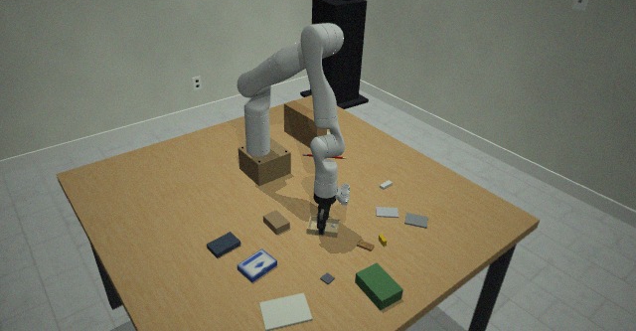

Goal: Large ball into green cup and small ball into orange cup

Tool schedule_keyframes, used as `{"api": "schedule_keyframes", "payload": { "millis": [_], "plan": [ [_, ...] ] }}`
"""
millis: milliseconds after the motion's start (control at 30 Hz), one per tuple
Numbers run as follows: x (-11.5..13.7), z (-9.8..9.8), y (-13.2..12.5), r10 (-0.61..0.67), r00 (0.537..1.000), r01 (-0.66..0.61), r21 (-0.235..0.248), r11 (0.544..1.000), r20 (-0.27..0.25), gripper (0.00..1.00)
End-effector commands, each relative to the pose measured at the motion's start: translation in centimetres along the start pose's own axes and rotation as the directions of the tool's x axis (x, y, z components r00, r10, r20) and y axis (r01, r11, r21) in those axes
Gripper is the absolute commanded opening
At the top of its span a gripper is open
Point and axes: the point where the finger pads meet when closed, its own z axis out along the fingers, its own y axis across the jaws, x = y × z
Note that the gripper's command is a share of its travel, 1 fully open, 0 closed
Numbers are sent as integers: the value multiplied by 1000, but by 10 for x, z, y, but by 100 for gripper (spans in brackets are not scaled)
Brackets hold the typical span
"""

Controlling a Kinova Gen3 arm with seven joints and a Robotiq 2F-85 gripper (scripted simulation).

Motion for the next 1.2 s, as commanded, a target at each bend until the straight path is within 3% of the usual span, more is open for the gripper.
{"api": "schedule_keyframes", "payload": {
  "millis": [0,900,933,1167],
  "plan": [
    [0,-1,0,0,1000,0,-1,1000,-1,95],
    [0,-1,0,0,1000,0,-1,1000,-1,95],
    [0,-1,0,0,1000,0,-1,1000,-1,74],
    [0,-1,0,0,1000,0,-1,1000,-1,74]
  ]
}}
